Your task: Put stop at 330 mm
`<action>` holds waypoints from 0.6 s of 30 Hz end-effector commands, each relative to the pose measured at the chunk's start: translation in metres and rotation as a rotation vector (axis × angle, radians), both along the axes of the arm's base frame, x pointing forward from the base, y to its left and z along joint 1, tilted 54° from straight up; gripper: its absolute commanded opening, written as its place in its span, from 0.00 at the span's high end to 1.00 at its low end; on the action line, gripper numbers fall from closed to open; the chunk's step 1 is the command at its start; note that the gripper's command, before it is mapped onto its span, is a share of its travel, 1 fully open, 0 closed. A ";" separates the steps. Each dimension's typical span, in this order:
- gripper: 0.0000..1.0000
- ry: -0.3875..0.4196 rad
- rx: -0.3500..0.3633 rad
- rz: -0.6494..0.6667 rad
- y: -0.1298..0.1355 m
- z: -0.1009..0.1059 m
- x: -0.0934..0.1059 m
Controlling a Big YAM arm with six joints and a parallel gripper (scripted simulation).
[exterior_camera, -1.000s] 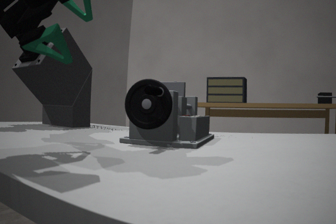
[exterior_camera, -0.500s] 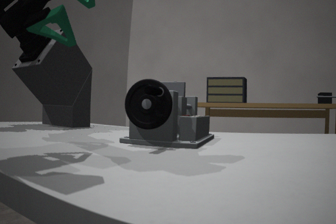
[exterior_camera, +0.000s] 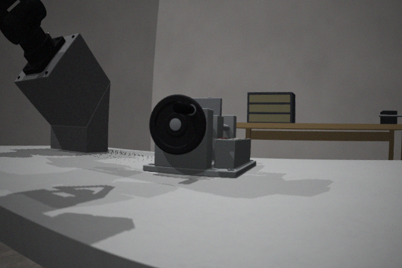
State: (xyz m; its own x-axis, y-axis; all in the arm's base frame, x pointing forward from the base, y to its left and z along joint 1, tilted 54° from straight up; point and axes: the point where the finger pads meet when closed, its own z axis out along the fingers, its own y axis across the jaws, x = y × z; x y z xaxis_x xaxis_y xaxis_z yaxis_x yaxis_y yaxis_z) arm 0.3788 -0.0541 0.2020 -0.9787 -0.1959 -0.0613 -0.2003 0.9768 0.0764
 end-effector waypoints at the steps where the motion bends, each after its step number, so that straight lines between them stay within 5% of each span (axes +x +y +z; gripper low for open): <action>1: 0.00 -0.044 -0.006 -0.025 0.014 0.030 0.007; 12: 0.00 -0.004 -0.009 -0.041 0.015 0.013 0.007; 18: 0.00 0.028 -0.087 -0.181 0.011 -0.007 0.014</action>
